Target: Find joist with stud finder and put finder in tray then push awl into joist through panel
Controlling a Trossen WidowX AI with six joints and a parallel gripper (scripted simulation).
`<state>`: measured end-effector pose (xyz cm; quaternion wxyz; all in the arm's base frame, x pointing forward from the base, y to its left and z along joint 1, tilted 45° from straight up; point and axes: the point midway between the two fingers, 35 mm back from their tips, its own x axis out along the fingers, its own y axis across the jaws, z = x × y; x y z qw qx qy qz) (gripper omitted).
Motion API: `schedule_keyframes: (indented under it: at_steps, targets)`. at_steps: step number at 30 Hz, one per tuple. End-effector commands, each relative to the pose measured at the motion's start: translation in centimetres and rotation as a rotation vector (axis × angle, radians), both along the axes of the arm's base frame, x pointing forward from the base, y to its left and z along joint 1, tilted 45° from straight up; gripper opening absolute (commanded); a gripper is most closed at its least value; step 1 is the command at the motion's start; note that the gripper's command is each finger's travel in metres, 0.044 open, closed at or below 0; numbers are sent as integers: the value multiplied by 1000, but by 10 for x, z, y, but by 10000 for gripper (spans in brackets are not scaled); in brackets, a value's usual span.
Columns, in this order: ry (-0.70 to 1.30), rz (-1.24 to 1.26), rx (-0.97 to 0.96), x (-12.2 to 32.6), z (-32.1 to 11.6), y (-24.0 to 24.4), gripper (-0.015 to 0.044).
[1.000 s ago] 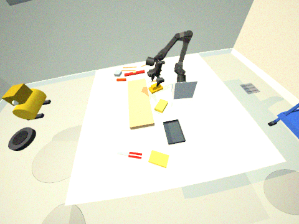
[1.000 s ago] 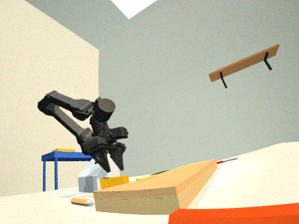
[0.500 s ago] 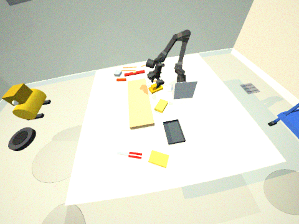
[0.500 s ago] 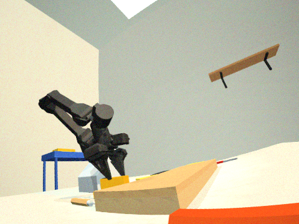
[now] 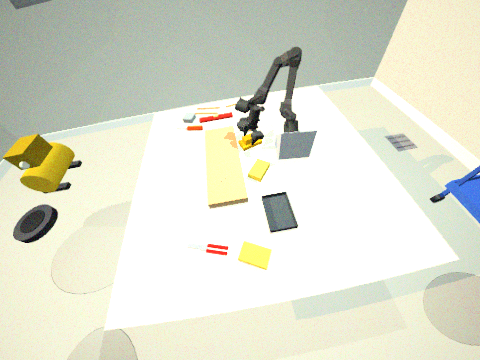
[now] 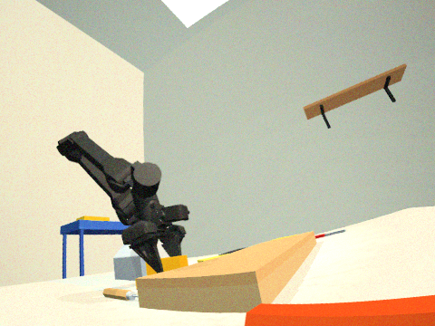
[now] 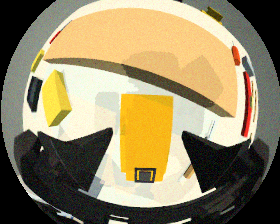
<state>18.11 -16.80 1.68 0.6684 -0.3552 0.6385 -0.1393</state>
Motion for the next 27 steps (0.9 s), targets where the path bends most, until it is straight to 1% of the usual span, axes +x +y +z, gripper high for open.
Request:
schedule_keyframes:
  at_steps: [1,2,5,27]
  targets:
    - [9,3,3,-3,-5,-2,440]
    - [9,3,3,-3,-5,-2,440]
    - [9,3,3,-3,-5,-2,361]
    - [9,3,3,-3,-5,-2,215]
